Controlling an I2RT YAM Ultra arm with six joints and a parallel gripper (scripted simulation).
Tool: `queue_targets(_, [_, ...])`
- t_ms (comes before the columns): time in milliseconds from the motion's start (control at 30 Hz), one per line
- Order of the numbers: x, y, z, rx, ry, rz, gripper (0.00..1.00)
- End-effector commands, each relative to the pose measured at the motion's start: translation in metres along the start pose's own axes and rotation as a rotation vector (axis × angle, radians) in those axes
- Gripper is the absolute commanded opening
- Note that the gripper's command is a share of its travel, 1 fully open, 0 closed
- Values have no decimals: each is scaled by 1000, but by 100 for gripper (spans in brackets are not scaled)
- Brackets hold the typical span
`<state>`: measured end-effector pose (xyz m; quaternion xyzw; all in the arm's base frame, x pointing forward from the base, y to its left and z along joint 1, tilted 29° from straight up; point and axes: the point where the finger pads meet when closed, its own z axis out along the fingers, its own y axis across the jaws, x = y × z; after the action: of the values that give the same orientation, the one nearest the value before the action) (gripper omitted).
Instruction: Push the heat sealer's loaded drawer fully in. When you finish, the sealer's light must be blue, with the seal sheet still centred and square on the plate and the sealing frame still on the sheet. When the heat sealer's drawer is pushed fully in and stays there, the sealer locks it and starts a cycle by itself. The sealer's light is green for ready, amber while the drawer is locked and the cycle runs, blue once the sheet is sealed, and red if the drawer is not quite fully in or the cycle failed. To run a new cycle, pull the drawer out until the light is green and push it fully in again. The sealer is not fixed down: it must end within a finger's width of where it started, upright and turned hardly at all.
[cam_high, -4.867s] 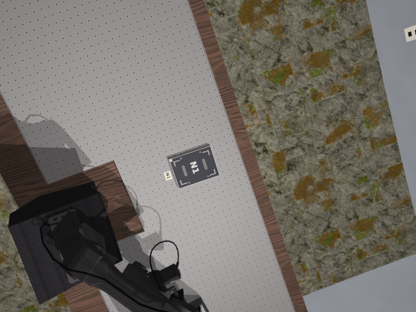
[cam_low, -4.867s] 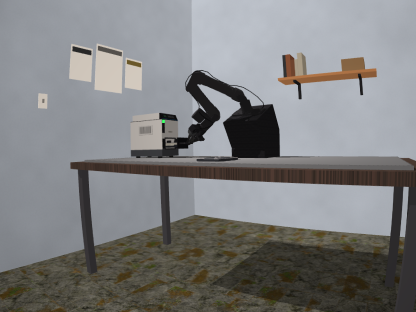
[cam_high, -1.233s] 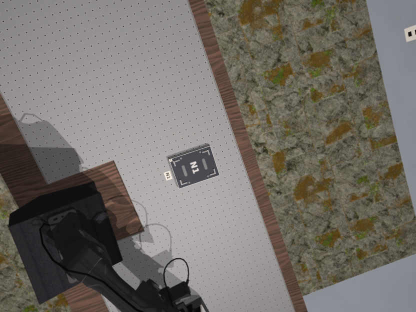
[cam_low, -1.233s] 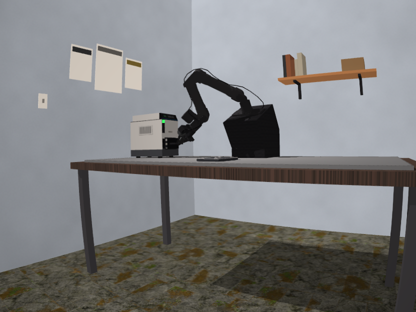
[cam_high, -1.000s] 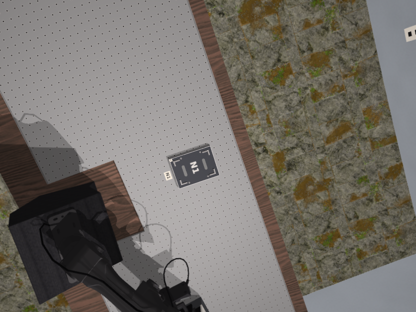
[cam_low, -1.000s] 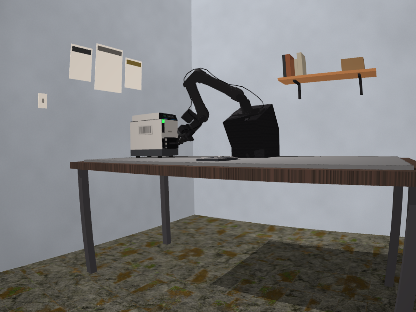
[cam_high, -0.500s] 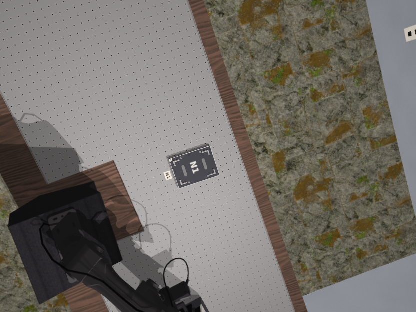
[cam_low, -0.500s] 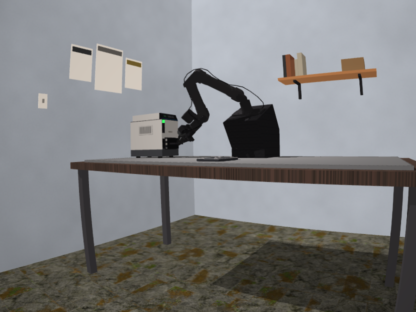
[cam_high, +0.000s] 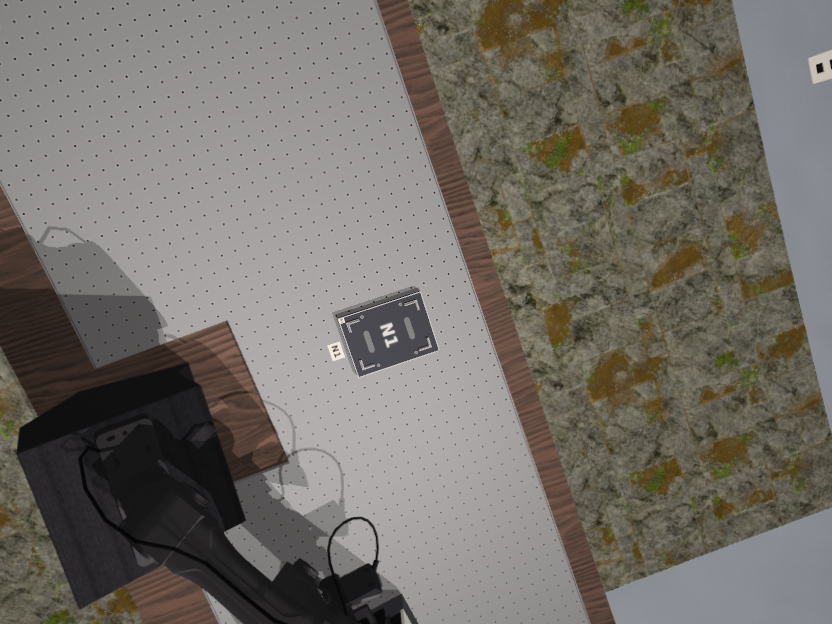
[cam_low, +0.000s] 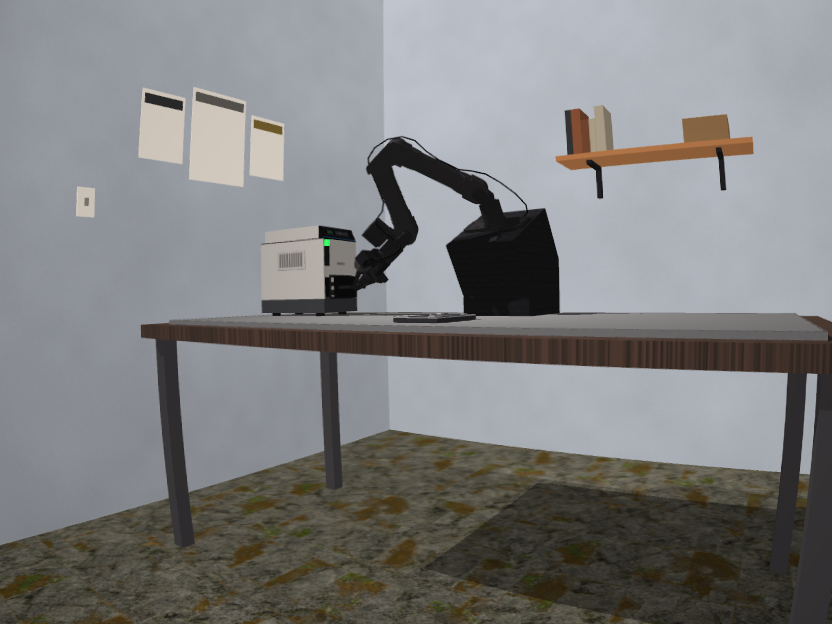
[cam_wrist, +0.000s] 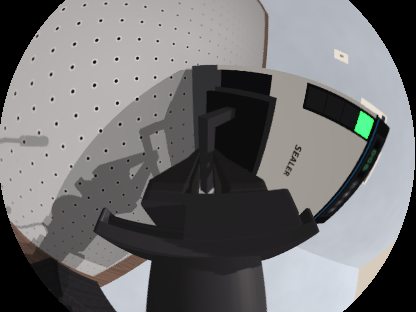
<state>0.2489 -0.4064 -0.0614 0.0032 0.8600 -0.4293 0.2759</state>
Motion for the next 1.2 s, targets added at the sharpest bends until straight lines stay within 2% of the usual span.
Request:
queue_targets(0, [-1,-16,5,22,-8,5,0])
queue_targets(1167, [6,-12,13,1,5,6,0])
